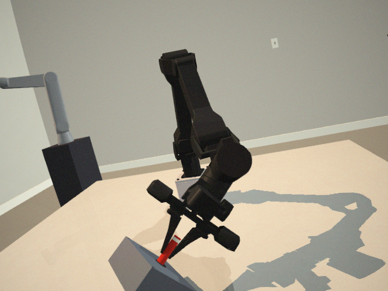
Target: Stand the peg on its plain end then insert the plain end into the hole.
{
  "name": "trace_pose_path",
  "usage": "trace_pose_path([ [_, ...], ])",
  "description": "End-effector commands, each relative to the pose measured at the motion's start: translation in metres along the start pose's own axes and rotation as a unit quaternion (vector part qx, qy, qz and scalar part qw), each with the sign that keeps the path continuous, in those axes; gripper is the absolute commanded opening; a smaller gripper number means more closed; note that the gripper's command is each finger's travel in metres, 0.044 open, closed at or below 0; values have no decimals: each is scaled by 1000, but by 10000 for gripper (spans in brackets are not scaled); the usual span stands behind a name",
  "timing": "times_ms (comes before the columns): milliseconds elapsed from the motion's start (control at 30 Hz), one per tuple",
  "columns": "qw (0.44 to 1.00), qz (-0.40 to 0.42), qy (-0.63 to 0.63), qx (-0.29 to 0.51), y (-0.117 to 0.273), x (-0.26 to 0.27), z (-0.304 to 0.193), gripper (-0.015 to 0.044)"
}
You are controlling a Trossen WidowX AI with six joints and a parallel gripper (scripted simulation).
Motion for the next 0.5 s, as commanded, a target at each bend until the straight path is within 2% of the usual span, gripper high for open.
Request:
trace_pose_path([
  [0, 1000, 0, 0, 0, 0, 0, 0, 53],
  [467, 1000, 1, 0, 0, 3, 0, 0, 420],
])
Point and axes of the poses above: the point midway between the two fingers, 35 mm back from their tips, its own y axis back along the fingers, its own x axis across the jaws, z = x × y, the point moved 4 cm from there along y, back along the fingers
